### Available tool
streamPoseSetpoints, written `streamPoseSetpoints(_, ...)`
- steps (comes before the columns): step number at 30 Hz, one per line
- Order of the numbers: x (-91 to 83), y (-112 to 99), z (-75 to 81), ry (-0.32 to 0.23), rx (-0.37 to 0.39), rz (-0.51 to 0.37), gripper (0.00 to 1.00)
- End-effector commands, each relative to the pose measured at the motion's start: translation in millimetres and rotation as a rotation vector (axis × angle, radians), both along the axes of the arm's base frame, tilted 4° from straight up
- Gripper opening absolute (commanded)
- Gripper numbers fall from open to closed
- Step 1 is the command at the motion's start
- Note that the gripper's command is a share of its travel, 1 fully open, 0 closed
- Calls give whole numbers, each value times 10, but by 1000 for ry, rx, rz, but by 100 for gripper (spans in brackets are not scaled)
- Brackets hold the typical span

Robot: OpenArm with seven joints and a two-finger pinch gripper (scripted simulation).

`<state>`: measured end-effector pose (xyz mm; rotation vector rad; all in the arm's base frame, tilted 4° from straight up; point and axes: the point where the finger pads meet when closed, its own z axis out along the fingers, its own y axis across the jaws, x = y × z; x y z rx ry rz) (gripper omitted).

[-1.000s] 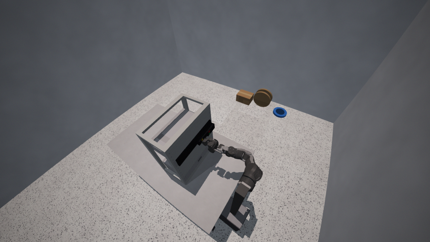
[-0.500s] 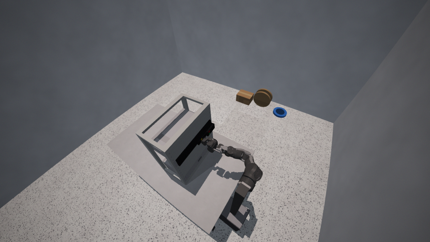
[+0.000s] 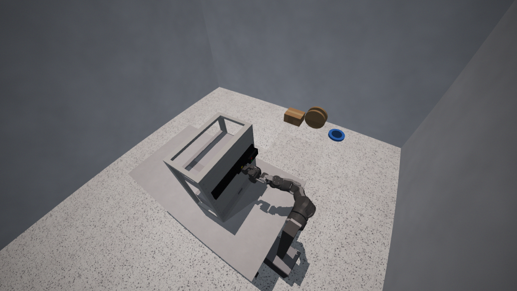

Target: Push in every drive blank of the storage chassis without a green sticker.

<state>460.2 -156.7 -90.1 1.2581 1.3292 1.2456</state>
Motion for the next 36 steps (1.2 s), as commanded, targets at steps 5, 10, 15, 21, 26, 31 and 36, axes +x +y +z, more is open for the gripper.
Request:
streamPoseSetpoints(5, 40, 52, 60, -14, 0, 13, 0)
streamPoseSetpoints(10, 40, 53, 62, -14, 0, 13, 0)
streamPoseSetpoints(15, 40, 53, 62, -14, 0, 13, 0)
streamPoseSetpoints(21, 68, 63, 71, -13, 0, 12, 0)
streamPoseSetpoints(26, 69, 67, 76, -14, 0, 13, 0)
streamPoseSetpoints(31, 69, 67, 76, -14, 0, 13, 0)
streamPoseSetpoints(36, 69, 67, 76, -14, 0, 13, 0)
